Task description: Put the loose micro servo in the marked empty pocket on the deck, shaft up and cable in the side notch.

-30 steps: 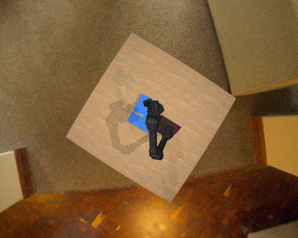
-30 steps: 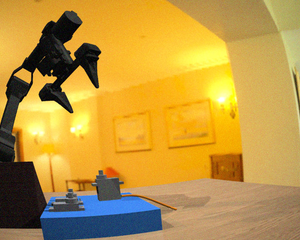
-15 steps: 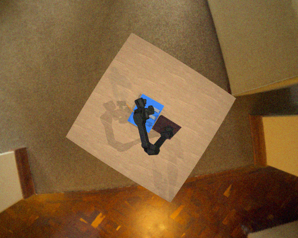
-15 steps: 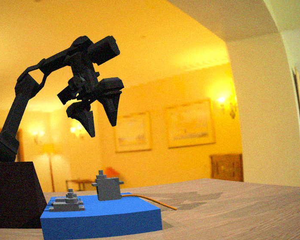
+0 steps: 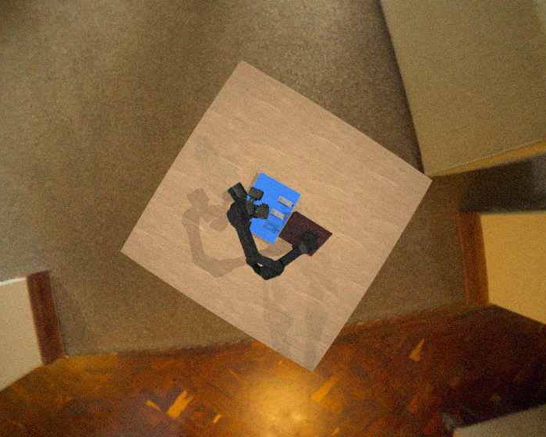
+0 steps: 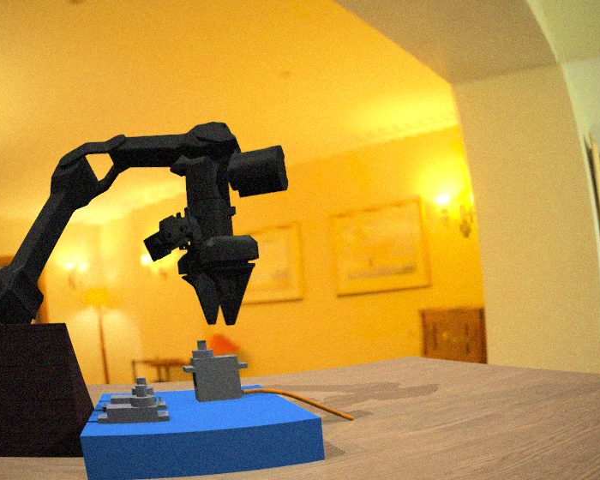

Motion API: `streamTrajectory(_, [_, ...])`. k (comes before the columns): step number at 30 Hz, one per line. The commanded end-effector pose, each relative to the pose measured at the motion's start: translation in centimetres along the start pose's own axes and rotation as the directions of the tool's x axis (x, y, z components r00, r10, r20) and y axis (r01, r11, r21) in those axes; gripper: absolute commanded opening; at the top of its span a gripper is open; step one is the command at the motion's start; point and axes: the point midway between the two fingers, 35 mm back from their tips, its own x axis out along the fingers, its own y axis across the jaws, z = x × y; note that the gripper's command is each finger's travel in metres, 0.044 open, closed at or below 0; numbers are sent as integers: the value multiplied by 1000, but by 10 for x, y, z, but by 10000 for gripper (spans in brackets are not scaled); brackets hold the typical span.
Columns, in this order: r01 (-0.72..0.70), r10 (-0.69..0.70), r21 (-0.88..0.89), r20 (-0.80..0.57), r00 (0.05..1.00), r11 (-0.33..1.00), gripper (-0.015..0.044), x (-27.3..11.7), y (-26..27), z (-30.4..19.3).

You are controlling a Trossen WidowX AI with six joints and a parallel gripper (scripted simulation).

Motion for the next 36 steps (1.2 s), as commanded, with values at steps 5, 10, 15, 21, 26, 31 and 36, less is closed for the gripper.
streamTrajectory(5, [-2,1,49,21,1000,999,440,6,0,-2])
streamTrajectory(10, [-1,0,49,20,1000,999,440,24,1,-1])
streamTrajectory(15, [-1,0,49,20,1000,999,440,31,1,-1])
streamTrajectory(21, [-1,0,49,20,1000,999,440,37,1,-1])
streamTrajectory(26, [-1,0,49,20,1000,999,440,45,1,-1])
streamTrajectory(31, [0,-1,49,20,1000,999,440,51,1,0])
streamTrajectory(36, [0,-1,49,20,1000,999,309,51,1,0])
